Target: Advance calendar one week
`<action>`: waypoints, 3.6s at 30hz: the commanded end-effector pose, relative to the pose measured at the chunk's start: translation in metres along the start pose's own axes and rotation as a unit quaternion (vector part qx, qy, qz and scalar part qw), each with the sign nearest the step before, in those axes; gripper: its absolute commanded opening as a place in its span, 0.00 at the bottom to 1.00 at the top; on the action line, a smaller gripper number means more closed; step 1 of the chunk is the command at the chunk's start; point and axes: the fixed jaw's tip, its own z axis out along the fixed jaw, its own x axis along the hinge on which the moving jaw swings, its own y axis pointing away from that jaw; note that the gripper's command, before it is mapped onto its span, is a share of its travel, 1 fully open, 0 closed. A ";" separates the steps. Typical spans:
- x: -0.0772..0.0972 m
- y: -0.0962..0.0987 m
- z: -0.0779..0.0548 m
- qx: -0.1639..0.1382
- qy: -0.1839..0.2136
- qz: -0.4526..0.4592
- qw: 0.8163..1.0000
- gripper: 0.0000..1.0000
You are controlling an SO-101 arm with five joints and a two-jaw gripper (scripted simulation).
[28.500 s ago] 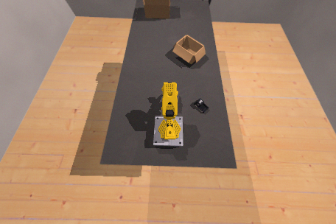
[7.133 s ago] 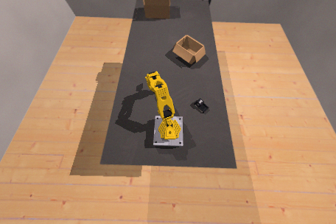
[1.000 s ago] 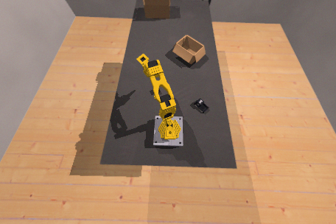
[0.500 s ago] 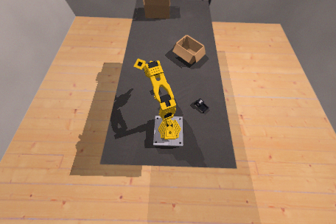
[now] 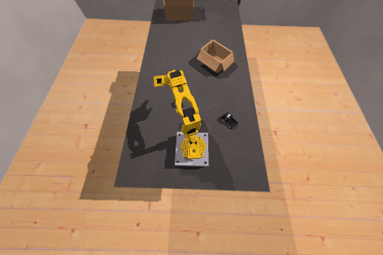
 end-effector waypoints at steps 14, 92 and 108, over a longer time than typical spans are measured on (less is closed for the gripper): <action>0.008 0.000 0.003 0.010 0.003 -0.182 0.983 0.35; 0.036 0.080 0.084 -0.240 0.016 -0.214 0.947 0.35; 0.039 0.089 0.102 -0.240 0.016 -0.214 0.947 0.35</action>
